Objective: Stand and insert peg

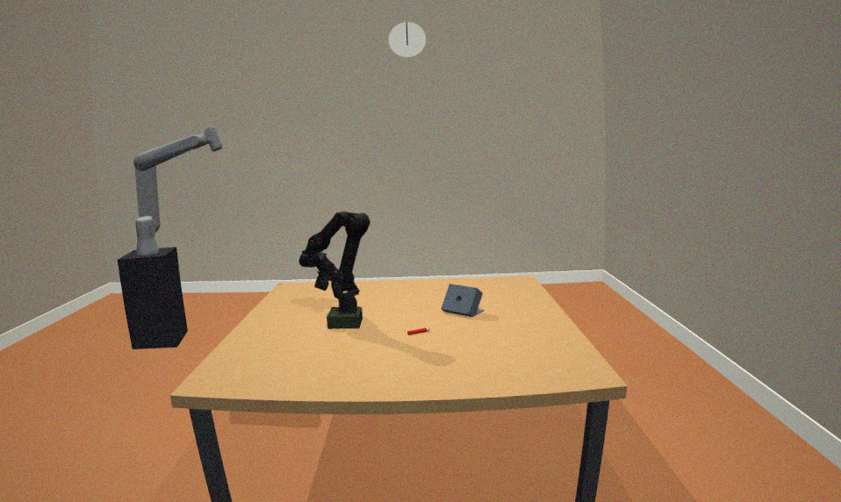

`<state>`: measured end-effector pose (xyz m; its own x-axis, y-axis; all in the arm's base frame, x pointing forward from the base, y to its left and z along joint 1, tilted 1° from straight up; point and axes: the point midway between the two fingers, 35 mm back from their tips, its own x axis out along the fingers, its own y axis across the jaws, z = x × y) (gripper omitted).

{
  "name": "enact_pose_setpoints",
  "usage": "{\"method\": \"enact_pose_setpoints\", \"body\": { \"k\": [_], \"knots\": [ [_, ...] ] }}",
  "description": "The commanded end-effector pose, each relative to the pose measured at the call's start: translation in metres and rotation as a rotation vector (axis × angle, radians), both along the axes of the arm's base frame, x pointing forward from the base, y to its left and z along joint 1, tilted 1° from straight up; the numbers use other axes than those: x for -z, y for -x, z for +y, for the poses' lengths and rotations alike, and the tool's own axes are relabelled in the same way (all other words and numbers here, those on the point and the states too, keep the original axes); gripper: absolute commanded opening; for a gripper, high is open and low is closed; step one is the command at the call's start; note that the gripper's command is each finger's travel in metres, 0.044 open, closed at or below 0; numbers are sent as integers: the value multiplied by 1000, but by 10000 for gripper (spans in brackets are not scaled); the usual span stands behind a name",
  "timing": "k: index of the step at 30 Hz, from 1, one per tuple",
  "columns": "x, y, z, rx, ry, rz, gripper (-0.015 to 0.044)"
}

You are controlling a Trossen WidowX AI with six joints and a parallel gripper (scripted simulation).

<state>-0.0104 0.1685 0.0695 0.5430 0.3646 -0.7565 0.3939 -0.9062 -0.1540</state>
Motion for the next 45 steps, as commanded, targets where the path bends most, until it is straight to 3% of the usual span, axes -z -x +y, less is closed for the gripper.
{"method": "enact_pose_setpoints", "body": {
  "k": [1,22,45],
  "knots": [
    [0,0,0,5,1,2,426],
    [-1,-70,11,640,5,191,440],
    [-2,-157,-7,1298,-151,356,440]
  ]
}}
